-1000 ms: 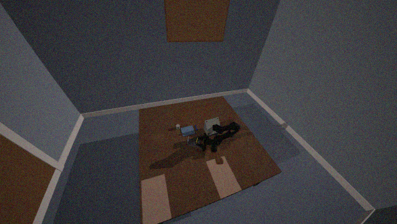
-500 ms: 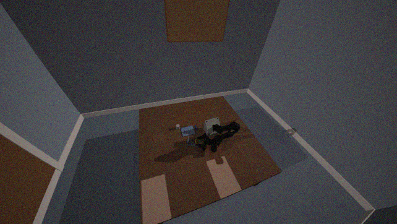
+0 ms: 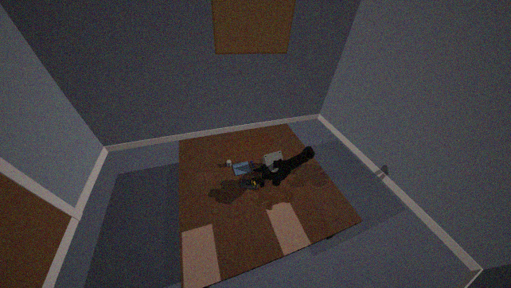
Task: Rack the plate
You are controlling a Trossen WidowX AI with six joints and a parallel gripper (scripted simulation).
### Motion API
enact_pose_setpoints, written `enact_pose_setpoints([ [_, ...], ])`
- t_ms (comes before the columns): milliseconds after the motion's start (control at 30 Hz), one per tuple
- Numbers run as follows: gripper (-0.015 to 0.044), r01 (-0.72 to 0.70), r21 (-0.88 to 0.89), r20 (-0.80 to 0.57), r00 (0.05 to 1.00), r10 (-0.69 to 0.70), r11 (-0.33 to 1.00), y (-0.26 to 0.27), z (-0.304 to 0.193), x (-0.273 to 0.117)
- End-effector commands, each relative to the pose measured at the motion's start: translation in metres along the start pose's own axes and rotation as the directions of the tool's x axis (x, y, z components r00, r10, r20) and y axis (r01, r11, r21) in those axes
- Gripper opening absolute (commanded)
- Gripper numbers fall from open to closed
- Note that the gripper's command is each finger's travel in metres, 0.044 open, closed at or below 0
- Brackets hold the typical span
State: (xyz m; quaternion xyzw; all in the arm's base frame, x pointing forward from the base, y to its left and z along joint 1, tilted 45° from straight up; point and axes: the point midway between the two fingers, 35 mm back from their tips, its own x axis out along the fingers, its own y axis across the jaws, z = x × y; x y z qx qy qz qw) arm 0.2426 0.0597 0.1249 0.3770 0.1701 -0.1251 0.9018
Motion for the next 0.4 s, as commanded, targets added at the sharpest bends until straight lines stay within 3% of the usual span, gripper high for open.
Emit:
enact_pose_setpoints([
  [0,0.0400,-0.017,-0.020,0.006,1.000,0.018,1.000,-0.001,0.017,-0.005],
  [167,0.0400,-0.015,-0.025,0.004,1.000,0.015,1.000,0.000,0.017,-0.002],
  [367,0.0400,0.074,-0.167,-0.053,0.995,-0.084,0.983,-0.009,0.019,0.007],
])
